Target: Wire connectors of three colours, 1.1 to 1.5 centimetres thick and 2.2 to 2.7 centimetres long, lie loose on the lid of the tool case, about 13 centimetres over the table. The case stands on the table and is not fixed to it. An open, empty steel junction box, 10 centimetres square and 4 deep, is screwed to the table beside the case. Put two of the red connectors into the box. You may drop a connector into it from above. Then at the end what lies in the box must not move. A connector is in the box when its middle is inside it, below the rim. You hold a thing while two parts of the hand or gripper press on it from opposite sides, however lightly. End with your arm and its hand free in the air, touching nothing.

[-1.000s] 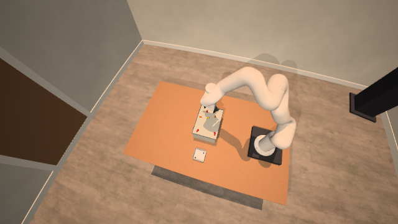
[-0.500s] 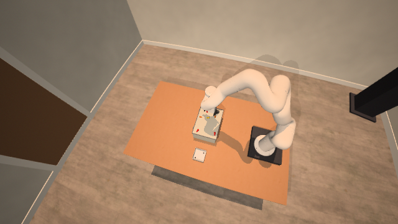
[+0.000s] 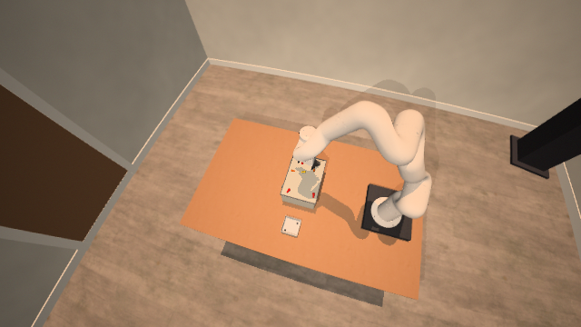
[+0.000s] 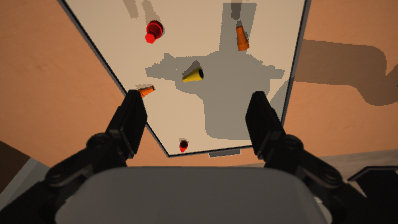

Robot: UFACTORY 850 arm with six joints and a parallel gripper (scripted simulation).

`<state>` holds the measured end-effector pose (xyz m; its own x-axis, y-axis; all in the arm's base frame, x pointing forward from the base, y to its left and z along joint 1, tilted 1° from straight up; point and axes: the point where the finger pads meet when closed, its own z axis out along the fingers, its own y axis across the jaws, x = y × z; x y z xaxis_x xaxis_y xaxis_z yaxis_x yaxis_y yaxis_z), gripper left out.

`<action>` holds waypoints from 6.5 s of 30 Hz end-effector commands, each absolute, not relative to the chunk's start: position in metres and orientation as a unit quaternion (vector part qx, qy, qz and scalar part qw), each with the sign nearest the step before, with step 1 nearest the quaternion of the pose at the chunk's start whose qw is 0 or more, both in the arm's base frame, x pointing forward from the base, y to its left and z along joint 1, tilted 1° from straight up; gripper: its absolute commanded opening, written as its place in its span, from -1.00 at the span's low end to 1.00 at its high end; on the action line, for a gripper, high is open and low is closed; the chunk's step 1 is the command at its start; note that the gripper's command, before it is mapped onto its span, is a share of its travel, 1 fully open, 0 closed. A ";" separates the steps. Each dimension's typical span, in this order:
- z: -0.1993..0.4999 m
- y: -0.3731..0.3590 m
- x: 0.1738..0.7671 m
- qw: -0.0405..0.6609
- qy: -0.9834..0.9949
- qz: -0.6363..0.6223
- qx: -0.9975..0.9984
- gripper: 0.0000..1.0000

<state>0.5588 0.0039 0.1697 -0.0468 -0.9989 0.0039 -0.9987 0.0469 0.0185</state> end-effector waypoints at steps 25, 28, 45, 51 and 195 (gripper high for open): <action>0.171 0.004 0.560 0.007 -0.723 -0.005 0.690 1.00; 0.171 0.004 0.560 0.007 -0.723 -0.005 0.690 1.00; 0.170 0.004 0.560 0.007 -0.723 -0.005 0.691 1.00; 0.168 0.009 0.561 0.007 -0.717 -0.005 0.697 1.00; 0.158 0.105 0.628 0.008 -0.982 0.000 0.191 1.00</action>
<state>0.6240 0.1005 0.1566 -0.8994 -0.4370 0.0139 -0.4368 0.8995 0.0121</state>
